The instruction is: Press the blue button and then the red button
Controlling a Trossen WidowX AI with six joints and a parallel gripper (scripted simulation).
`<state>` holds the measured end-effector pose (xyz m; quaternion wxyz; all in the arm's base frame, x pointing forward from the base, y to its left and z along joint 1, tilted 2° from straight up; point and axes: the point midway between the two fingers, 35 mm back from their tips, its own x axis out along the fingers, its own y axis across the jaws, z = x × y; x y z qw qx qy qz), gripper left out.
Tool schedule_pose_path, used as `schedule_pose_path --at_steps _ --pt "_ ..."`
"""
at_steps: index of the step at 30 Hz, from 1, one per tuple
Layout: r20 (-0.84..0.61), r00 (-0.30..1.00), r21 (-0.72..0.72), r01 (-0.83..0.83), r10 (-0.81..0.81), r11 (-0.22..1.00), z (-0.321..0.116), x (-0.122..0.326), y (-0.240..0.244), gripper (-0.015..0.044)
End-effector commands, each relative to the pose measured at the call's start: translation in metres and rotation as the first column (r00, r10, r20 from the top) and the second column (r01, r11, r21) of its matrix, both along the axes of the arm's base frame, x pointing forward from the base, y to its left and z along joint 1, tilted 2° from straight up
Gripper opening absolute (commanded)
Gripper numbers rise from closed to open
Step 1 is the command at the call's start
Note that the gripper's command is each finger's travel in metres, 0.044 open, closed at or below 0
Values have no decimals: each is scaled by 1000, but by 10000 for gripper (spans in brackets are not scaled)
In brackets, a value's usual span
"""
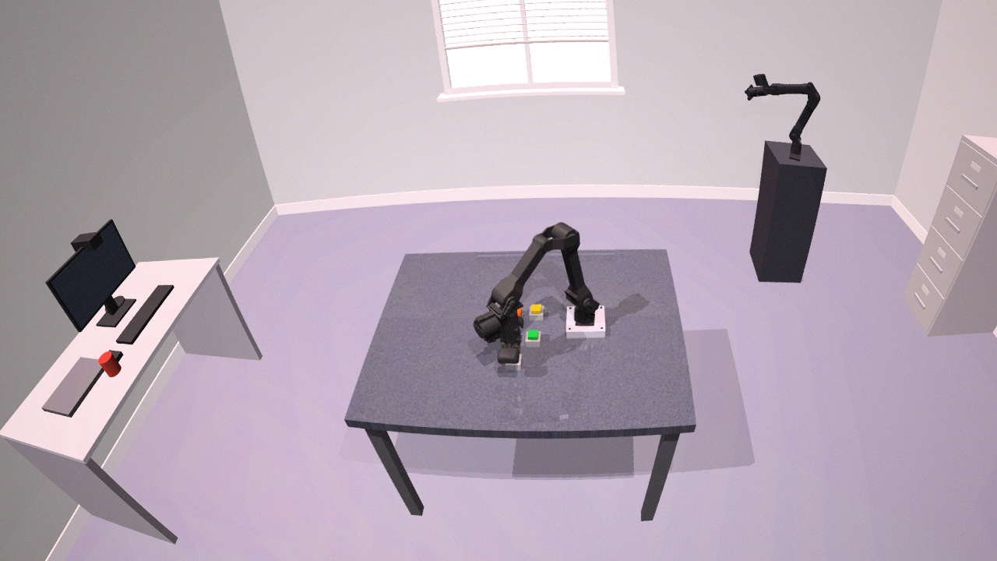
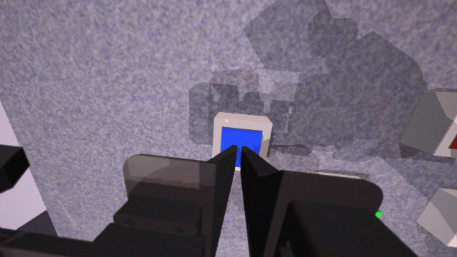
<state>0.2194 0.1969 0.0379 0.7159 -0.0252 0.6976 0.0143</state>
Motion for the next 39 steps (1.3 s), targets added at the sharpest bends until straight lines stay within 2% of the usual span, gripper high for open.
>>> schedule_pose_path --at_steps 1,7,10,15,20,25,32,39 --pt "2 1000 -3 -3 3 1000 -1 0 0 20" --pt "0 1000 0 0 0 1000 3 0 0 20" --pt "2 1000 -3 -3 3 1000 30 0 0 20" --pt "2 1000 -3 -3 3 1000 35 0 0 20" --pt "2 1000 -3 -3 3 1000 91 -2 2 20" --pt "2 1000 -3 -3 3 1000 94 -1 -1 20" --pt "6 1000 -9 -3 3 1000 97 36 -84 20" --pt "8 1000 -20 -3 3 1000 100 44 -171 20"
